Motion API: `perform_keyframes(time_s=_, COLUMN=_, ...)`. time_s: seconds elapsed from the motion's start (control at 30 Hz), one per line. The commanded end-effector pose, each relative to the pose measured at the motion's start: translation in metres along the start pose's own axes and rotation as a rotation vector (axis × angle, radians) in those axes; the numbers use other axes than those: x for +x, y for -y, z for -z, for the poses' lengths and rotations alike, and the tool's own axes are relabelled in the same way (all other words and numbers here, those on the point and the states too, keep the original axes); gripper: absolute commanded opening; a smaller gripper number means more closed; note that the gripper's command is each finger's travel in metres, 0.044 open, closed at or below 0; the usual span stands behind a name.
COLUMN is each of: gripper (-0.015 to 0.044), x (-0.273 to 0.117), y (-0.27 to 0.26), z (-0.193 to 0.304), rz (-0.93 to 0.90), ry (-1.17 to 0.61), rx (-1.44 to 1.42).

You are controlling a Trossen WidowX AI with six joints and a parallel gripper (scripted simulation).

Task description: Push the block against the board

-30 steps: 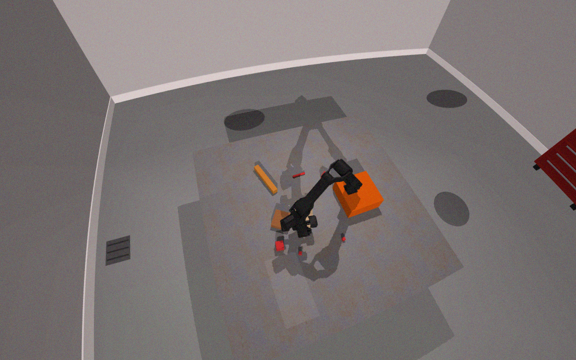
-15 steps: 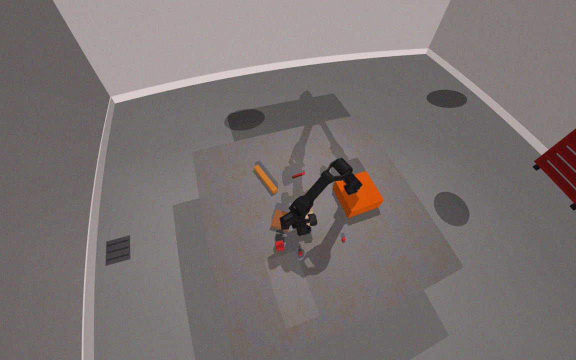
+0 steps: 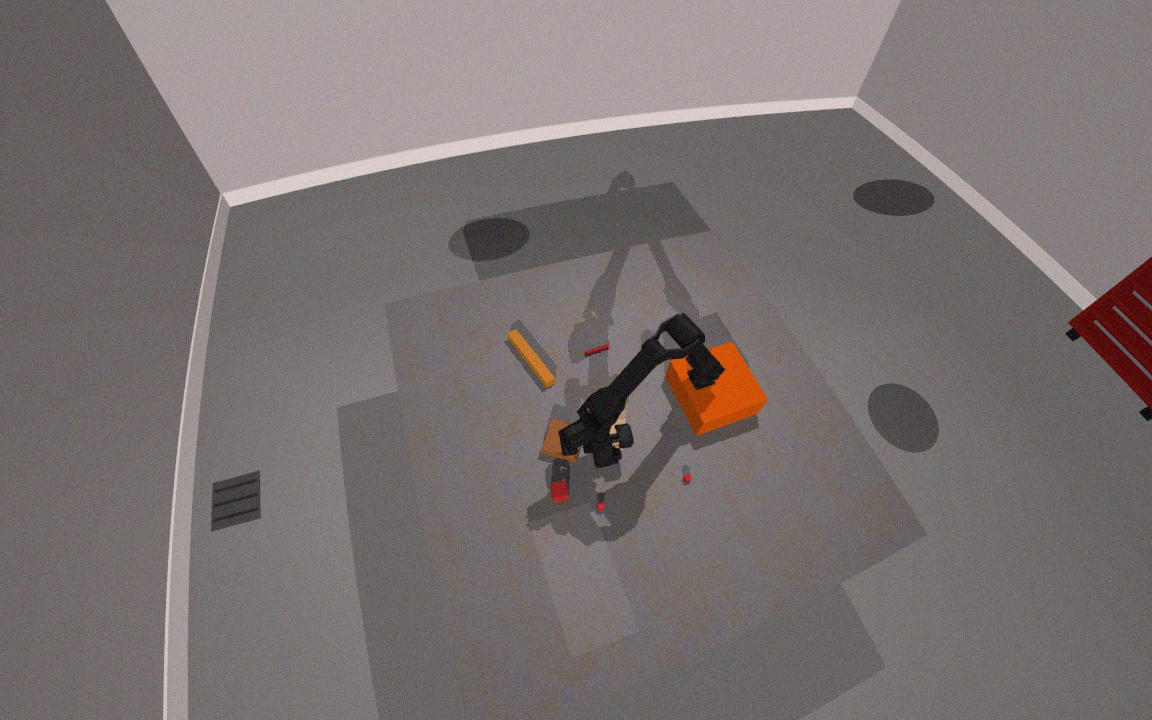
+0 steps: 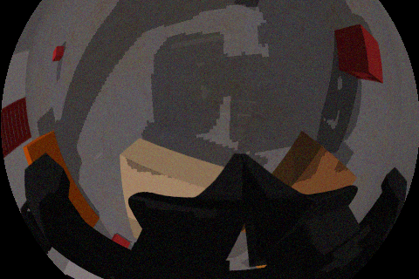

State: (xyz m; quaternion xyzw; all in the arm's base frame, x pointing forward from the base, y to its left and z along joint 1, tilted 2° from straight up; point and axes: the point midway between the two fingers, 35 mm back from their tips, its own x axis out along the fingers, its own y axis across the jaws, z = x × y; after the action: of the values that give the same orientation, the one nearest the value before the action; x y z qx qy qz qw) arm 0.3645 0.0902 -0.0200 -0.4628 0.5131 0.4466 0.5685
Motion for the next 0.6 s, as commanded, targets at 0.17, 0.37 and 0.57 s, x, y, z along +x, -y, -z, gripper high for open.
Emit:
perform_keyframes(time_s=0.17, gripper=0.0, x=0.003, y=-0.002, z=0.006, rz=-0.011, ry=-0.013, rx=0.002)
perform_keyframes(time_s=0.37, gripper=0.0, x=0.003, y=-0.001, z=-0.003, rz=-0.011, ry=-0.012, rx=0.002)
perform_keyframes(time_s=0.57, gripper=0.0, x=0.003, y=0.0, z=-0.013, rz=-0.011, ry=-0.011, rx=0.002)
